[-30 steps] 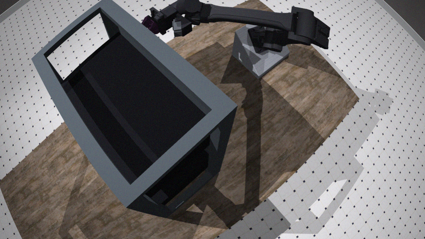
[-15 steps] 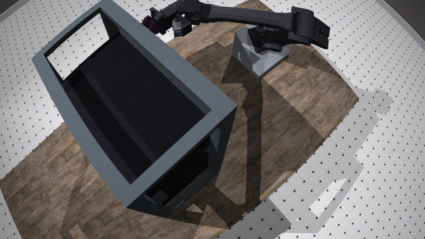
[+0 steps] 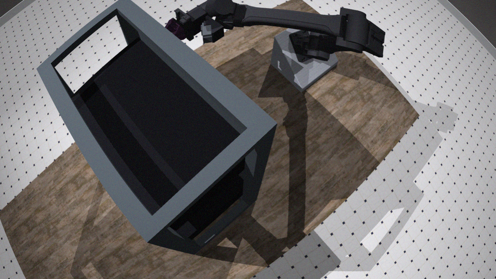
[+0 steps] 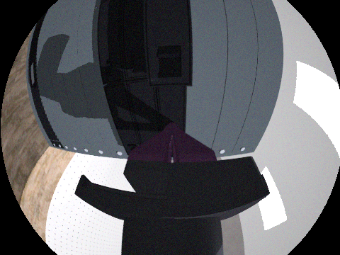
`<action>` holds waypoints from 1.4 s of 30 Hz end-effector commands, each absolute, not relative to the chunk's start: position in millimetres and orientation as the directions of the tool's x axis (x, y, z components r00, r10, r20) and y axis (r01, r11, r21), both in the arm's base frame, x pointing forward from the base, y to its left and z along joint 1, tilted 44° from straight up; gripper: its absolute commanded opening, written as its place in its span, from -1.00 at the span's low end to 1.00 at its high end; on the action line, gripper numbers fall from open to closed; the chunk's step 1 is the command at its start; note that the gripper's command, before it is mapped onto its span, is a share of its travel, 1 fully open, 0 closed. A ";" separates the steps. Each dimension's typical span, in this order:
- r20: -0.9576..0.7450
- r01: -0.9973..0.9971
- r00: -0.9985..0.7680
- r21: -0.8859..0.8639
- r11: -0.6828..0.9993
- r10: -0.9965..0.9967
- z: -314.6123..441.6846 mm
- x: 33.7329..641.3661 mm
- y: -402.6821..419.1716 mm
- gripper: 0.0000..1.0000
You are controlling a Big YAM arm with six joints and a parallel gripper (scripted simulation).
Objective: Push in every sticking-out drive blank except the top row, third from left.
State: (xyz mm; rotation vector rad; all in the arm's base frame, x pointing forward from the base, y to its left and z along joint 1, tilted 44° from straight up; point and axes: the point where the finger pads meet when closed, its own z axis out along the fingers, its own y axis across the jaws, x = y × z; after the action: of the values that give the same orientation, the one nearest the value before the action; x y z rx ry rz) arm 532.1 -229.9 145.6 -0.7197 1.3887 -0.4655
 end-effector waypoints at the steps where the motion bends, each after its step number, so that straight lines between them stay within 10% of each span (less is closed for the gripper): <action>1: -0.676 -0.105 0.204 -0.734 0.670 -0.708 165.9 565.9 -226.0 -1.00; 17: -0.691 -0.092 0.179 -0.721 0.687 -0.700 160.5 447.8 -250.4 -1.00; 42: -0.704 -0.108 0.175 -0.709 0.697 -0.689 152.9 446.6 -247.0 -1.00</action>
State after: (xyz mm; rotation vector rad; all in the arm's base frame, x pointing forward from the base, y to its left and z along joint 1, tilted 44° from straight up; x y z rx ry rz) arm 449.5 -244.8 153.7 -0.7465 1.3521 -0.4714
